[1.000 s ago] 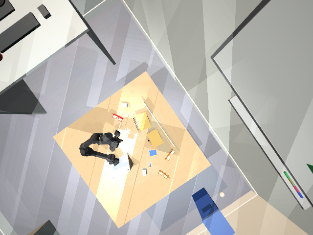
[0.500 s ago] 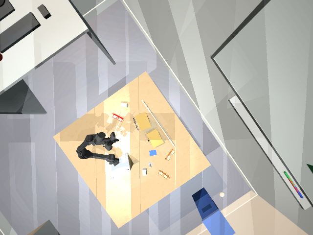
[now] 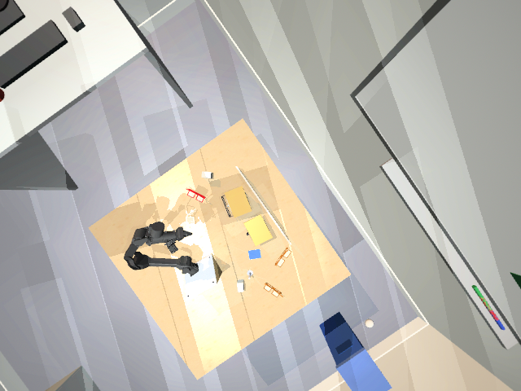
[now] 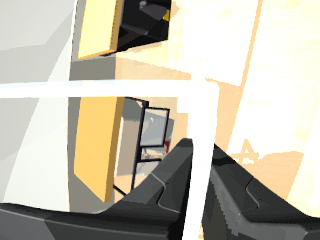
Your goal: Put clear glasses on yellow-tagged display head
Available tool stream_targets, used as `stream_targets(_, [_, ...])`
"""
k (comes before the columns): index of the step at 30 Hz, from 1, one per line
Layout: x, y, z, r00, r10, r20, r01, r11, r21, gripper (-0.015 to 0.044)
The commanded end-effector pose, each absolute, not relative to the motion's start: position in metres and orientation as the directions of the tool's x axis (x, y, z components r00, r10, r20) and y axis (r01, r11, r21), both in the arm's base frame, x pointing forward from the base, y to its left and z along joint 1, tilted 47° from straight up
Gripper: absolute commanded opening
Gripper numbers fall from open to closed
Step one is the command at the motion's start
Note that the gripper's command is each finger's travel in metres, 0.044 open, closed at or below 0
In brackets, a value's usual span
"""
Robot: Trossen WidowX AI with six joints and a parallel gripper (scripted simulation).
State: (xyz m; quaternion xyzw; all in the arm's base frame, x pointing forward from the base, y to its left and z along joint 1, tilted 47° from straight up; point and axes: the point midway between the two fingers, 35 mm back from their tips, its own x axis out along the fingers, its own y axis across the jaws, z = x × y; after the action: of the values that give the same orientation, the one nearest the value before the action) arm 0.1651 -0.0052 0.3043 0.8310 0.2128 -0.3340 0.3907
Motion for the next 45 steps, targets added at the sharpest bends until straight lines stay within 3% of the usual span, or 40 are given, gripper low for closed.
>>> stream_targets(1, [0.158, -0.002, 0.303, 0.703, 0.085, -0.706, 0.554, -0.689, 0.467, 0.0000])
stream_targets(11, [0.142, 0.004, 0.305, 0.745, 0.075, -0.663, 0.411, -0.835, 0.366, 0.0000])
stream_targets(33, [0.144, 0.003, 0.307, 0.742, 0.079, -0.666, 0.436, -0.811, 0.390, 0.0000])
stream_targets(45, [0.174, -0.010, 0.287, 0.628, 0.118, -0.769, 0.578, -0.732, 0.360, 0.0000])
